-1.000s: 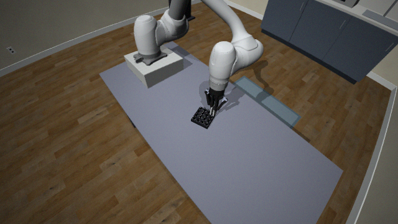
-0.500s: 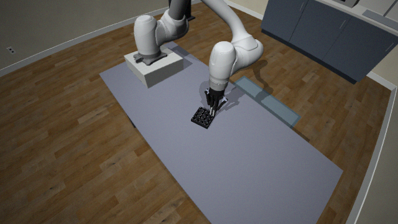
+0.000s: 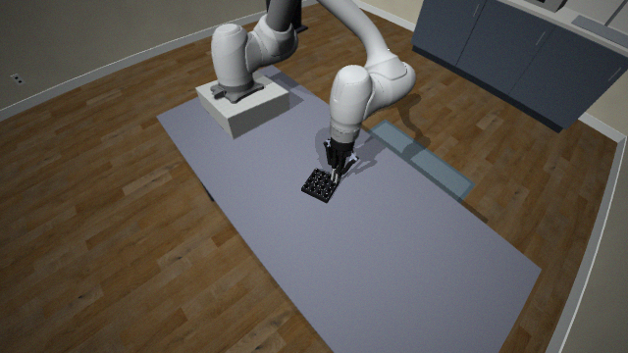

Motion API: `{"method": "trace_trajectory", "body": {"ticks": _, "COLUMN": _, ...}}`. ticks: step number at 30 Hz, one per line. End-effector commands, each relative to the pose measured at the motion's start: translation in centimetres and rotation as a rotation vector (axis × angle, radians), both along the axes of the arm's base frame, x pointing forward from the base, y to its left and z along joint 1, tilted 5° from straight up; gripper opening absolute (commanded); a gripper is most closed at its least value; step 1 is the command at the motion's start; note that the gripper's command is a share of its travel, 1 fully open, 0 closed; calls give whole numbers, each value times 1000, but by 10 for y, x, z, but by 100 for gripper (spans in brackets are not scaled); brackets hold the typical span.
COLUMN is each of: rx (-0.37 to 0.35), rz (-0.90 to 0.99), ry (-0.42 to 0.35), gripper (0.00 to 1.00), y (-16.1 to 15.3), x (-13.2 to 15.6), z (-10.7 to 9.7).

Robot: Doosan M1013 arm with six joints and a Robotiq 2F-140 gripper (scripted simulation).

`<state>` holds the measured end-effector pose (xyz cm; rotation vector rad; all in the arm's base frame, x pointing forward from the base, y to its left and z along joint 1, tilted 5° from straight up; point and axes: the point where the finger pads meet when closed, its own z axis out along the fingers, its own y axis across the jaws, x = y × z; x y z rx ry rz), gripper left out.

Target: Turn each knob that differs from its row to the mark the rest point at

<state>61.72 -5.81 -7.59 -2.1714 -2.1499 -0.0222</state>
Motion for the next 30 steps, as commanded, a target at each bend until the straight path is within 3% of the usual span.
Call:
{"method": "trace_trajectory", "body": {"ticks": 1, "rx": -4, "rz": -58, "ry": 4, "gripper": 5, "y": 0, "x": 0, "z": 0}}
{"method": "trace_trajectory", "body": {"ticks": 30, "rx": -34, "rz": -651, "ry": 46, "gripper": 5, "y": 0, "x": 0, "z": 0}}
